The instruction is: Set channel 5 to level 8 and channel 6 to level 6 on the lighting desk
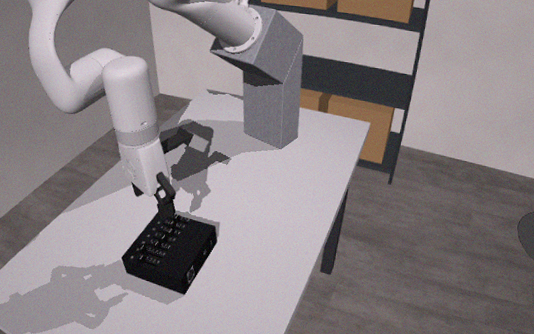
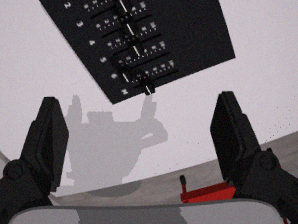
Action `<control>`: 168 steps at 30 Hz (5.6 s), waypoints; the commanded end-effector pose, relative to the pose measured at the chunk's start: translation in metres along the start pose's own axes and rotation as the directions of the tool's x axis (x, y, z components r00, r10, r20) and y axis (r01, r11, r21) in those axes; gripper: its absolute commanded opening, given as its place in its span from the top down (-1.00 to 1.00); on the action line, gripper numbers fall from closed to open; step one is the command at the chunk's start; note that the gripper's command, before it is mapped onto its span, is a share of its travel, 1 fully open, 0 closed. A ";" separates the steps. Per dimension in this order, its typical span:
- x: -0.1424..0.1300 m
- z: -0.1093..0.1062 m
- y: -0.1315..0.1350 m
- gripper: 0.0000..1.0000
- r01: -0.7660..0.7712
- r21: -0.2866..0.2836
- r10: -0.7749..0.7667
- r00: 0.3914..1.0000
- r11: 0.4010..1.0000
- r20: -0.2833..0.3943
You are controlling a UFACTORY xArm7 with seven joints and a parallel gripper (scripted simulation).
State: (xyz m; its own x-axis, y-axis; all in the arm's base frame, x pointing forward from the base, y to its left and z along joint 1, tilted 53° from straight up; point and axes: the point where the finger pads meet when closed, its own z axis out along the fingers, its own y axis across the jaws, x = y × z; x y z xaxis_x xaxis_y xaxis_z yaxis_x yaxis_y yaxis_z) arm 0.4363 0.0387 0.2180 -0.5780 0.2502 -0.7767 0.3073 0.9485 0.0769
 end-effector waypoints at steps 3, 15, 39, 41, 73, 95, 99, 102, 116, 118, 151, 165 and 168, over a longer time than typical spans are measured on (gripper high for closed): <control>-0.009 0.015 -0.002 -1.00 -0.316 -0.026 0.316 0.948 0.948 0.022; -0.026 0.050 -0.019 -1.00 -0.809 -0.018 0.809 0.588 0.588 0.005; -0.030 0.059 -0.024 1.00 -0.908 -0.027 0.908 0.418 0.418 0.010; -0.030 0.059 -0.024 1.00 -0.908 -0.027 0.908 0.418 0.418 0.010; -0.030 0.060 -0.024 1.00 -0.908 -0.027 0.908 0.418 0.418 0.010; -0.030 0.072 -0.025 1.00 -0.908 -0.028 0.909 0.418 0.418 0.010; -0.030 0.075 -0.025 1.00 -0.908 -0.028 0.909 0.418 0.418 0.010; -0.030 0.076 -0.025 1.00 -0.908 -0.028 0.909 0.418 0.418 0.010; -0.030 0.083 -0.025 1.00 -0.908 -0.028 0.909 0.418 0.418 0.010; -0.030 0.083 -0.025 1.00 -0.908 -0.028 0.909 0.418 0.418 0.010; -0.030 0.084 -0.025 1.00 -0.908 -0.028 0.909 0.418 0.418 0.010; -0.030 0.084 -0.025 1.00 -0.908 -0.028 0.909 0.418 0.418 0.010; -0.030 0.084 -0.025 1.00 -0.908 -0.028 0.909 0.418 0.418 0.010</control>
State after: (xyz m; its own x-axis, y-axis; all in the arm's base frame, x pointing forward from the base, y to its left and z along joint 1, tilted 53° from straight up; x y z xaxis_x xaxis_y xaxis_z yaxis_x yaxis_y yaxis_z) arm 0.5094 -0.0091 0.1859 0.0457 0.9642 -0.2614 0.6333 0.1744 0.7540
